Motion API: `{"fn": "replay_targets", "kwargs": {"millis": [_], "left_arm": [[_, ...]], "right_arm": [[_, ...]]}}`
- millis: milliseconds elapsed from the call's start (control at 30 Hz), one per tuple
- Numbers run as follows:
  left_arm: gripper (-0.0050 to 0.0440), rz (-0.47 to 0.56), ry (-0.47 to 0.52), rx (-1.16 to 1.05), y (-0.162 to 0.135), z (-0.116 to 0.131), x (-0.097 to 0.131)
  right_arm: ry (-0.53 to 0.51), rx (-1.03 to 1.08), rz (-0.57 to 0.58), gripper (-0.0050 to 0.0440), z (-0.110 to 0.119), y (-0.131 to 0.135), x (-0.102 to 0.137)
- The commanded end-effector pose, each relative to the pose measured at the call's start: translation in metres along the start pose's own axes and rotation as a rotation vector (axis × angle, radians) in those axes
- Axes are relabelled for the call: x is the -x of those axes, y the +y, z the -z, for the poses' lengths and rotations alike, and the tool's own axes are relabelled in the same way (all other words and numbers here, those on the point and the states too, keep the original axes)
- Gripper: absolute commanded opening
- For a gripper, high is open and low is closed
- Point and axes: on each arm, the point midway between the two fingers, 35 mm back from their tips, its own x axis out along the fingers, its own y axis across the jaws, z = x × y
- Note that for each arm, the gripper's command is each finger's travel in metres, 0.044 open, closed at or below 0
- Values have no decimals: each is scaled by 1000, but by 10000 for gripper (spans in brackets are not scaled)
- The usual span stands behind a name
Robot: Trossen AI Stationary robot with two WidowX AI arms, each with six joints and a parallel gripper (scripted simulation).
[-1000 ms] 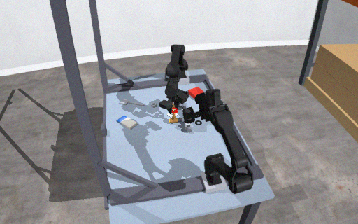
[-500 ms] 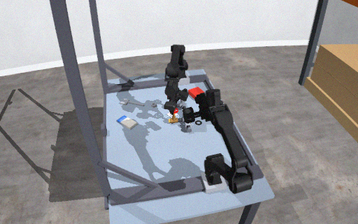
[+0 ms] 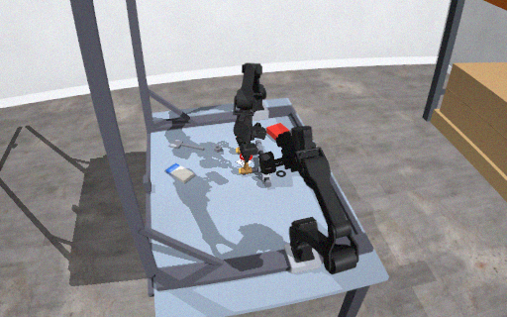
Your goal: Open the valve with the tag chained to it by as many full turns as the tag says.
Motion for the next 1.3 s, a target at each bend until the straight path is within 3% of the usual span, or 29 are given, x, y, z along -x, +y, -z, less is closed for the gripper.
{"fn": "replay_targets", "kwargs": {"millis": [0, 433, 867, 1133, 1267], "left_arm": [[213, 22, 13, 150, -1, 1, 14], [213, 12, 9, 401, -1, 1, 10], [213, 11, 9, 401, -1, 1, 10], [405, 16, 12, 397, -4, 2, 10], [414, 16, 12, 397, -4, 2, 10]], "right_arm": [[-16, 1, 1, 400, -5, 0, 3], [-16, 1, 1, 400, -5, 0, 3], [-16, 1, 1, 400, -5, 0, 3], [-16, 1, 1, 400, -5, 0, 3], [-16, 1, 1, 400, -5, 0, 3]]}}
